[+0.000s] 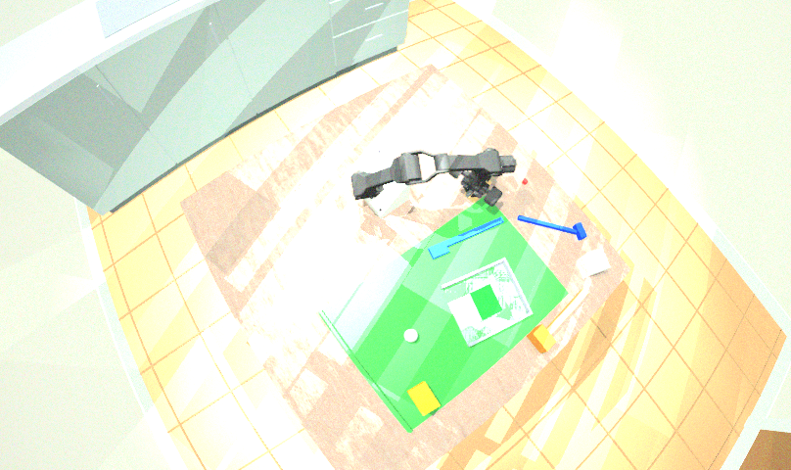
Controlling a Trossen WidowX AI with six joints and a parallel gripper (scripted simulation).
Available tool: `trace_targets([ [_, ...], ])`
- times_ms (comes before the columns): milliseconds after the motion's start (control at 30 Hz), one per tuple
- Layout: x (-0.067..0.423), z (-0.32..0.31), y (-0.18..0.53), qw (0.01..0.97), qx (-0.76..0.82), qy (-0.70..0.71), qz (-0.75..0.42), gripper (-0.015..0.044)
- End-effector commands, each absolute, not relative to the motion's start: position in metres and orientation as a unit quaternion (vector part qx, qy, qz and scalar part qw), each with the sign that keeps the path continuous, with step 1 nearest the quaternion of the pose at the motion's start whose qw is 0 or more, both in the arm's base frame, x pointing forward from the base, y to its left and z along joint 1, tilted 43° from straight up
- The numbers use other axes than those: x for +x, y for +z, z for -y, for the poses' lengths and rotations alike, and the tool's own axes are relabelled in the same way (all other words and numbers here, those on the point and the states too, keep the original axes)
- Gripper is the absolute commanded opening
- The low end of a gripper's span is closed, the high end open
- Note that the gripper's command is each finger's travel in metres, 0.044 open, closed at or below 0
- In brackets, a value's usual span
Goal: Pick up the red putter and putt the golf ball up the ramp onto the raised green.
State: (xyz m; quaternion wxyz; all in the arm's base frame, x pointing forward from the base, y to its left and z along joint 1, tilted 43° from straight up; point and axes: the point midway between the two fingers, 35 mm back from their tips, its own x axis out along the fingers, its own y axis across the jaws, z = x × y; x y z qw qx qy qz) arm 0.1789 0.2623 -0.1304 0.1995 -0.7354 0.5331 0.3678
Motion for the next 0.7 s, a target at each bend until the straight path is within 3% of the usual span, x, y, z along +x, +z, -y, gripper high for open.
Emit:
trace_targets([
  [0,0.179,-0.263,-0.130,0.200,-0.735,0.368,-0.533,0.0020],
  [667,0.171,-0.306,-0.086,0.200,-0.735,0.369,-0.533,0.0000],
])
